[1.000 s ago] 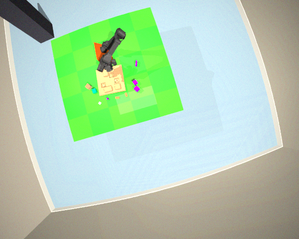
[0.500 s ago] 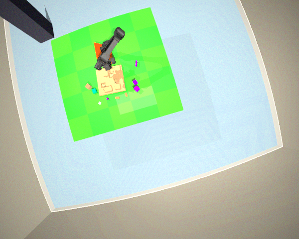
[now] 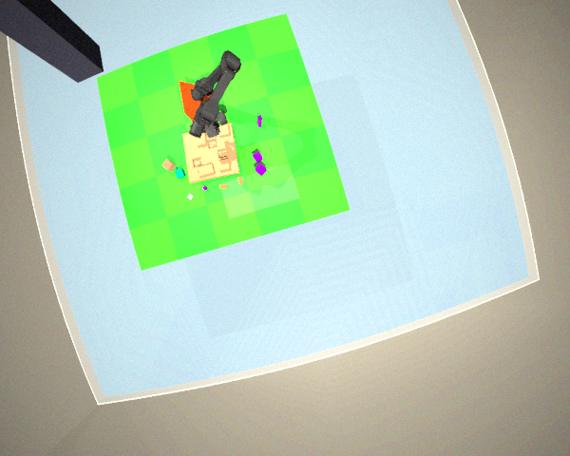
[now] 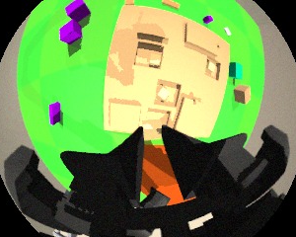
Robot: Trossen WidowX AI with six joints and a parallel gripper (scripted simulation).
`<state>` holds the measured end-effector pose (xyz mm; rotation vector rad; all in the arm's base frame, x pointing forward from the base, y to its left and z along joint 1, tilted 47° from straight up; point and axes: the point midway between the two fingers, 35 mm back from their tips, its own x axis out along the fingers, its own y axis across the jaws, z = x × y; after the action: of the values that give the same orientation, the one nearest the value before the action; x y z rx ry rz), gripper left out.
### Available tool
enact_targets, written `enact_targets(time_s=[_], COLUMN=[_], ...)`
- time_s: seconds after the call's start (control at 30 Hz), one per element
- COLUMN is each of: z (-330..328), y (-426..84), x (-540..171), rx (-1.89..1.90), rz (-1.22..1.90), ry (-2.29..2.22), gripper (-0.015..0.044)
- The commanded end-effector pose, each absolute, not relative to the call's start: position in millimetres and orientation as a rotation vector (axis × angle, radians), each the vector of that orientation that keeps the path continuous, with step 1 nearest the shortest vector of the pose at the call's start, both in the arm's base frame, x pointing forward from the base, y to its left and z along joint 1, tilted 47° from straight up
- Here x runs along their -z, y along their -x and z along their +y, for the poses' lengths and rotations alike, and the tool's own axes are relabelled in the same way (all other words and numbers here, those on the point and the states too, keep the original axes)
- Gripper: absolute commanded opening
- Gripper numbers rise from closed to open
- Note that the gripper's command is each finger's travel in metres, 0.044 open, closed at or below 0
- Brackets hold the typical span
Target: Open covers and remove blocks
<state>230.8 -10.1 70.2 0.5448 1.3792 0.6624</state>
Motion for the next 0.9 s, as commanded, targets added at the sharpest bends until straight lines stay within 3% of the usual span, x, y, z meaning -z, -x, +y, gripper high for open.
enact_targets(time_s=[0.0, 0.87], z=[-5, 51], y=[-237, -268], x=[-79, -141], rx=[-0.657, -0.658], rz=[1.373, 1.364], ry=[-0.539, -0.540], gripper=[0.0080, 0.0080])
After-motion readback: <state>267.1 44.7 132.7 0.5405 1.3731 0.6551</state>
